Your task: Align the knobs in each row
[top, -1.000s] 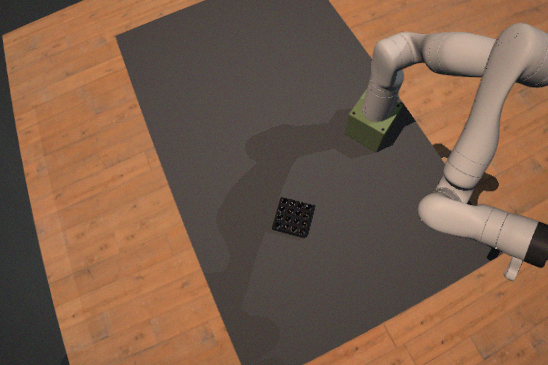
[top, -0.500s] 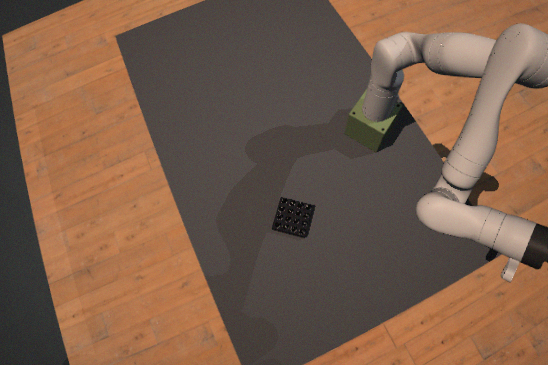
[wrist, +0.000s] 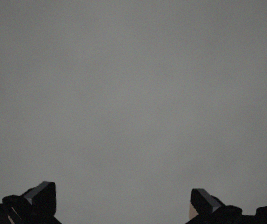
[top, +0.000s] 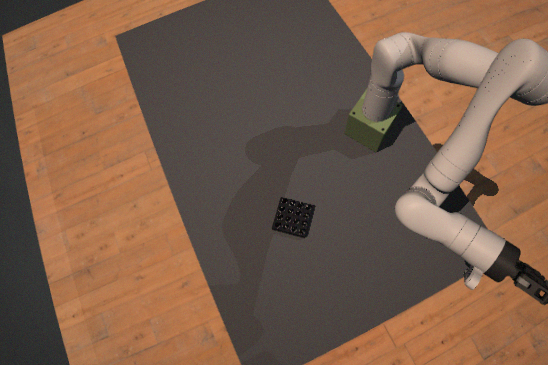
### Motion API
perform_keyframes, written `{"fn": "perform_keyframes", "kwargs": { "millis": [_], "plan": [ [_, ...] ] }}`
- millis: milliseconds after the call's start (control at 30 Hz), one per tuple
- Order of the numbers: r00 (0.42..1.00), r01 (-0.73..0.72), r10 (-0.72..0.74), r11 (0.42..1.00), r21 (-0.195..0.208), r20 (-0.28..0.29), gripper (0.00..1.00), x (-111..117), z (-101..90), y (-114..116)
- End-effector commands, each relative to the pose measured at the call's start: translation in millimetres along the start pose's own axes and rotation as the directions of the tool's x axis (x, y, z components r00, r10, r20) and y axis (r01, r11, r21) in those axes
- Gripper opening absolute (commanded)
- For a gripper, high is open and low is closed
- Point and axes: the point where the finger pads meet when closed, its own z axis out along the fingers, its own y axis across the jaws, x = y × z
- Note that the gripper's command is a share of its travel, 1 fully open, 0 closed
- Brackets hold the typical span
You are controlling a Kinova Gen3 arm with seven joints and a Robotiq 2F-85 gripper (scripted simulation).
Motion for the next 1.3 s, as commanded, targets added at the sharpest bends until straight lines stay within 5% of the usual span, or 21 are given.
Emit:
{"fn": "perform_keyframes", "kwargs": {
  "millis": [0, 100, 367, 433, 867, 933, 1100, 1167, 1267],
  "plan": [
    [0.996, 0.034, -0.039, 0.998, -0.057, -0.075, 1.00, 36, -14.3, 21],
    [0.987, 0.078, -0.094, 0.989, -0.125, -0.132, 1.00, 62, -30.3, 39],
    [0.987, 0.078, -0.094, 0.989, -0.125, -0.132, 1.00, 62, -30.3, 39],
    [0.980, 0.098, -0.123, 0.982, -0.161, -0.157, 1.00, 76, -39.4, 48],
    [0.971, 0.117, -0.153, 0.973, -0.199, -0.181, 1.00, 89, -49.5, 58],
    [0.962, 0.134, -0.185, 0.961, -0.240, -0.203, 1.00, 102, -60.6, 68],
    [0.962, 0.134, -0.185, 0.961, -0.240, -0.203, 1.00, 102, -60.6, 68],
    [0.950, 0.151, -0.218, 0.947, -0.283, -0.222, 1.00, 116, -72.7, 78],
    [0.950, 0.151, -0.218, 0.947, -0.283, -0.222, 1.00, 116, -72.7, 78]
  ]
}}
